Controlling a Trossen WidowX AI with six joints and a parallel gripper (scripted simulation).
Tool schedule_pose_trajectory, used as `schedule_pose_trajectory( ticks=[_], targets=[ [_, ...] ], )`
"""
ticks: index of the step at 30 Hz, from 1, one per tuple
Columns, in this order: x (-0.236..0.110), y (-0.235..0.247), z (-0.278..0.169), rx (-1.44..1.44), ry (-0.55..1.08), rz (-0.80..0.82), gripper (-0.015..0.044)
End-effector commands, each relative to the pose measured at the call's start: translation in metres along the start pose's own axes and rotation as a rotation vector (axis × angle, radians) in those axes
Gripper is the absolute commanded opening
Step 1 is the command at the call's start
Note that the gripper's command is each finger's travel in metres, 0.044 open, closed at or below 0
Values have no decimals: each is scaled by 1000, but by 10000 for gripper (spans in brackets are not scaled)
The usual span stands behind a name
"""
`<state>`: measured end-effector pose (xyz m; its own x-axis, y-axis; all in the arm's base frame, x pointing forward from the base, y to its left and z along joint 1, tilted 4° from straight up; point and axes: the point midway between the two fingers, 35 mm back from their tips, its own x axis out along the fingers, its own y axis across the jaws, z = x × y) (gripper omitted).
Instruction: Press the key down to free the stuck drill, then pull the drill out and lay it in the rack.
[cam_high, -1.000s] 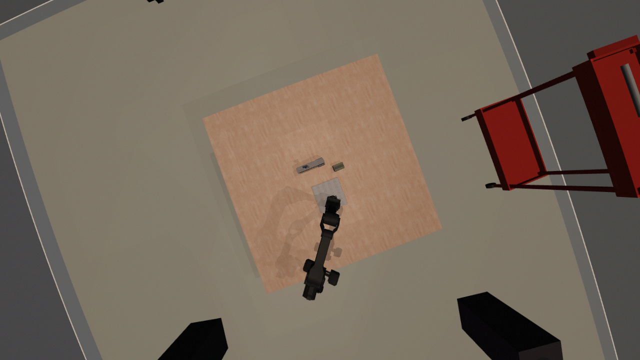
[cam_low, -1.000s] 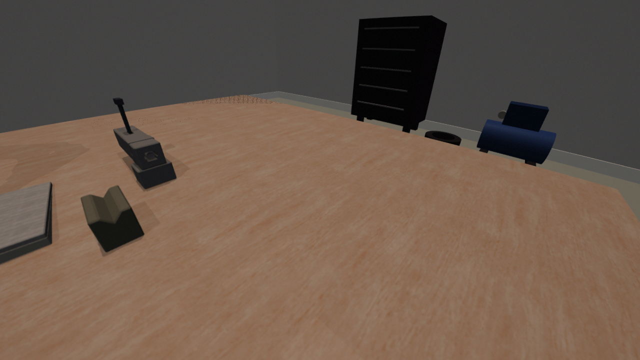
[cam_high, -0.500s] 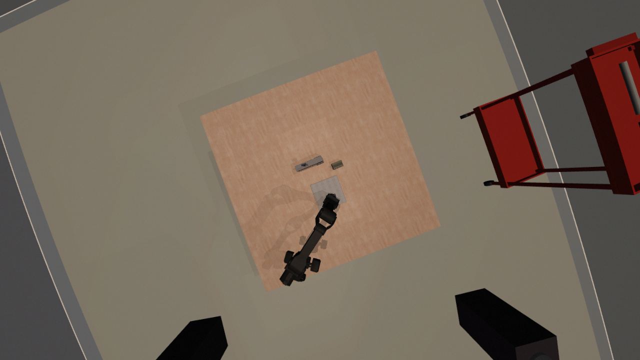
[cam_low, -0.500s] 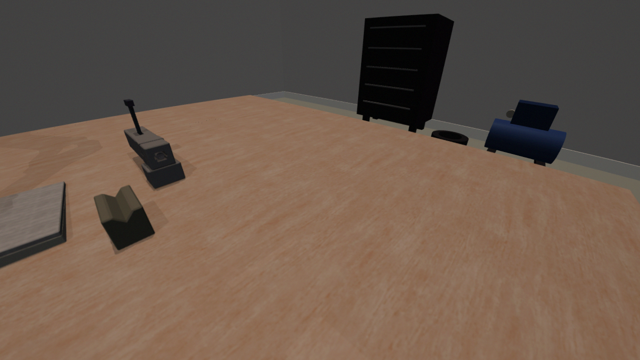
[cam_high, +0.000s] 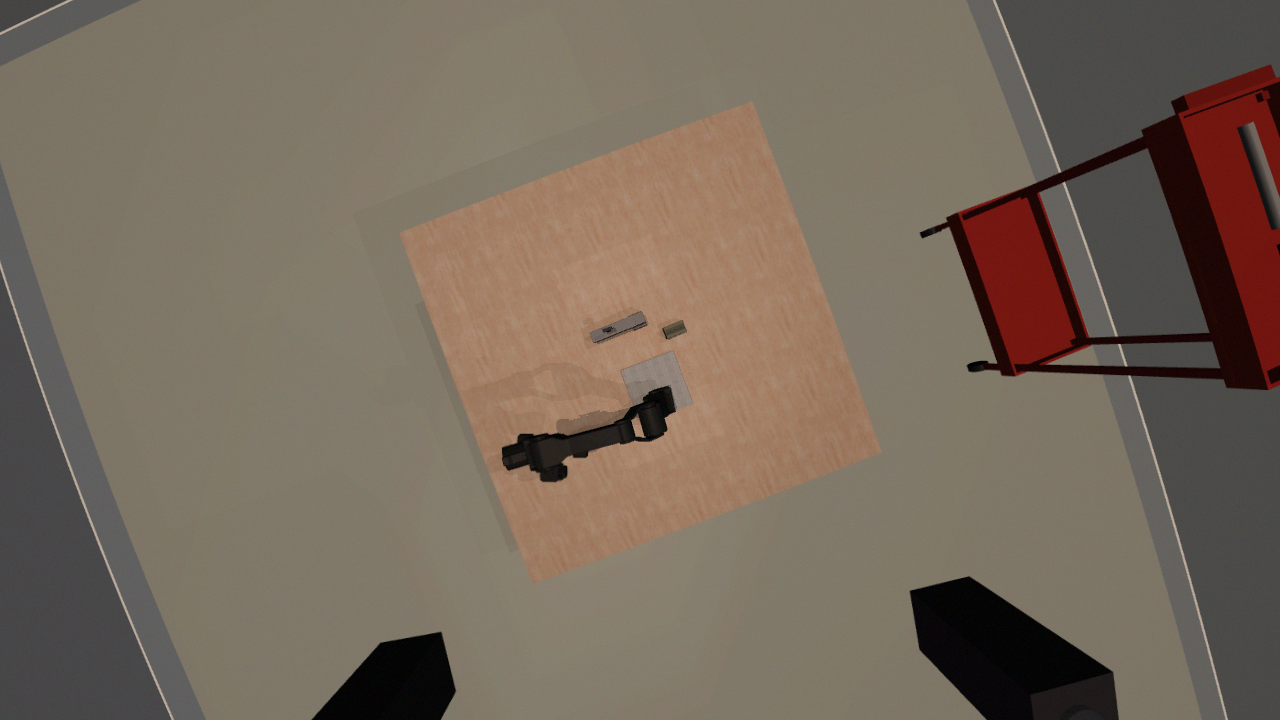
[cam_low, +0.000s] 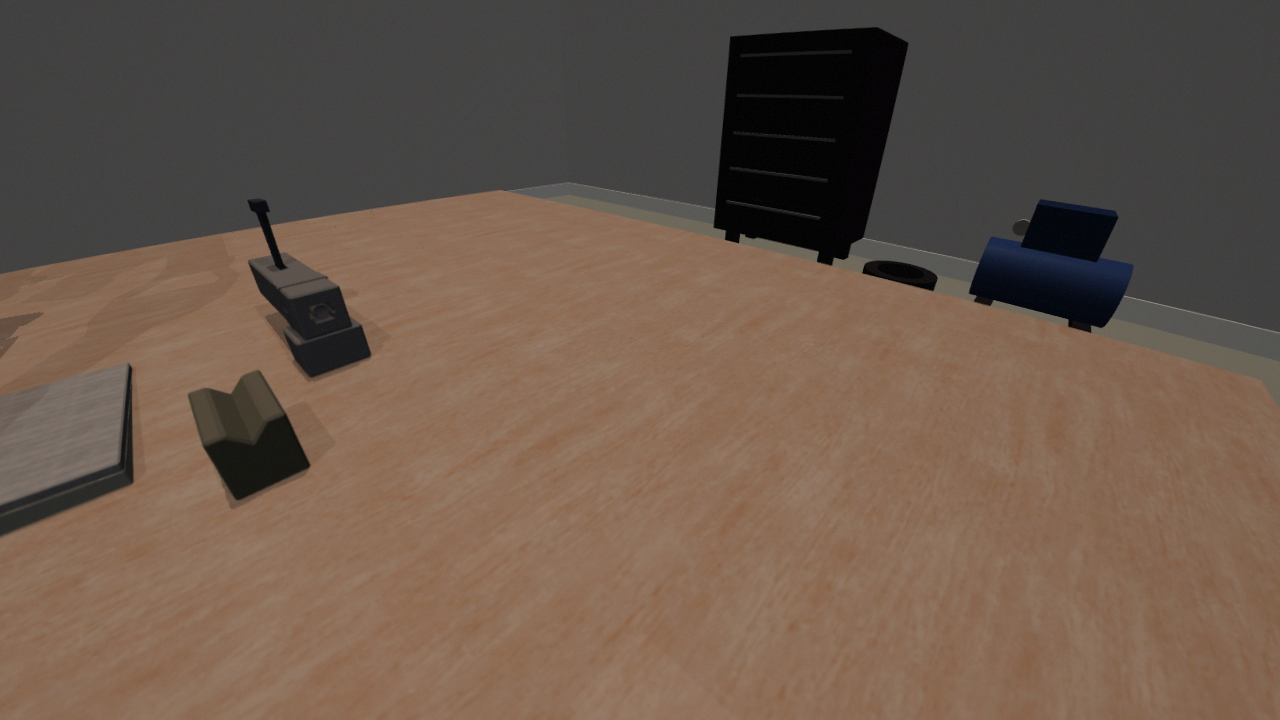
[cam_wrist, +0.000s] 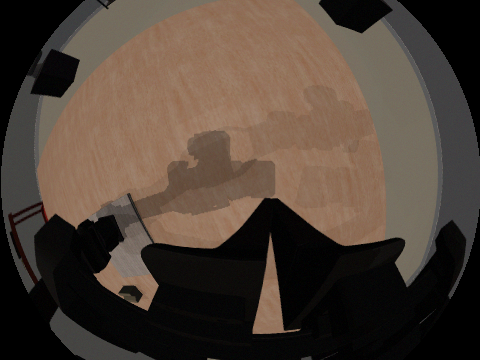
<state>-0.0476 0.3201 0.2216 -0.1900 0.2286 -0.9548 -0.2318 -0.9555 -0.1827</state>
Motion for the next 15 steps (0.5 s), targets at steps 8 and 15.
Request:
schedule_pose_trajectory(
  ticks=[8, 15],
  targets=[
    [-19, 2, -169, -175, 166, 4, 0],
    [-38, 51, -265, -275, 233, 69, 0]
  ],
)
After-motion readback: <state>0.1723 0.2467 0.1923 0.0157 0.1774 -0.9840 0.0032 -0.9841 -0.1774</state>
